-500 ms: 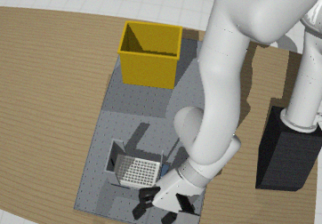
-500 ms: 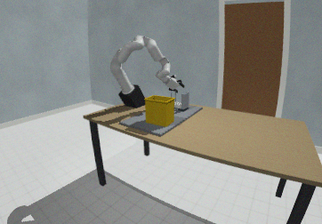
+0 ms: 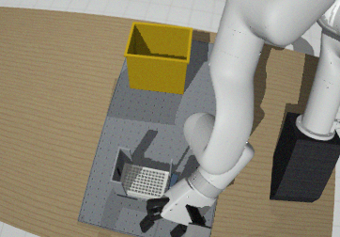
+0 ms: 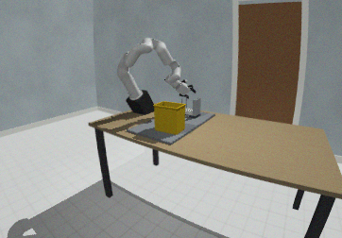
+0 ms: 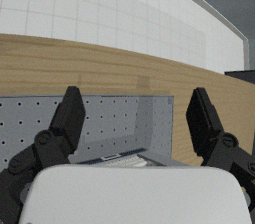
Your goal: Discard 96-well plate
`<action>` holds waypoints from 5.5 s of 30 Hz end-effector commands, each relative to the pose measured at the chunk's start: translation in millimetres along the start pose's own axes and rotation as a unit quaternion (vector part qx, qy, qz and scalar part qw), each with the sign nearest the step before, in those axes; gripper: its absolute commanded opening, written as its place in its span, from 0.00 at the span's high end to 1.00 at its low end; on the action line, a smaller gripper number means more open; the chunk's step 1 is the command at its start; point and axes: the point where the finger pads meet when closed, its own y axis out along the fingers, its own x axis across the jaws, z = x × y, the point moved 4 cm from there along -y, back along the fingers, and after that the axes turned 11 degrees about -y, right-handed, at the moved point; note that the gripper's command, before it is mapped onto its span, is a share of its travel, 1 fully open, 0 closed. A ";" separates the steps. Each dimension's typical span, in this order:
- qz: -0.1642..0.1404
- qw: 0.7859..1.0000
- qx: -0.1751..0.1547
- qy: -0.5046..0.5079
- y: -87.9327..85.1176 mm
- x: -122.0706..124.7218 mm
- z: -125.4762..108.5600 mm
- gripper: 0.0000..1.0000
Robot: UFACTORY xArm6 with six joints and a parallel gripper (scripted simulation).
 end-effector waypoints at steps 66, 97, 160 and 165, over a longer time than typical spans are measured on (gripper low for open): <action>-0.105 0.764 -0.368 0.519 -51.8 155.8 -111.1 0.00; 0.065 0.543 -0.453 0.705 -105.2 136.1 -88.0 0.00; 0.065 0.543 -0.453 0.704 -61.6 82.9 -118.1 0.00; 0.065 0.543 -0.453 0.704 -56.8 77.0 -121.5 0.00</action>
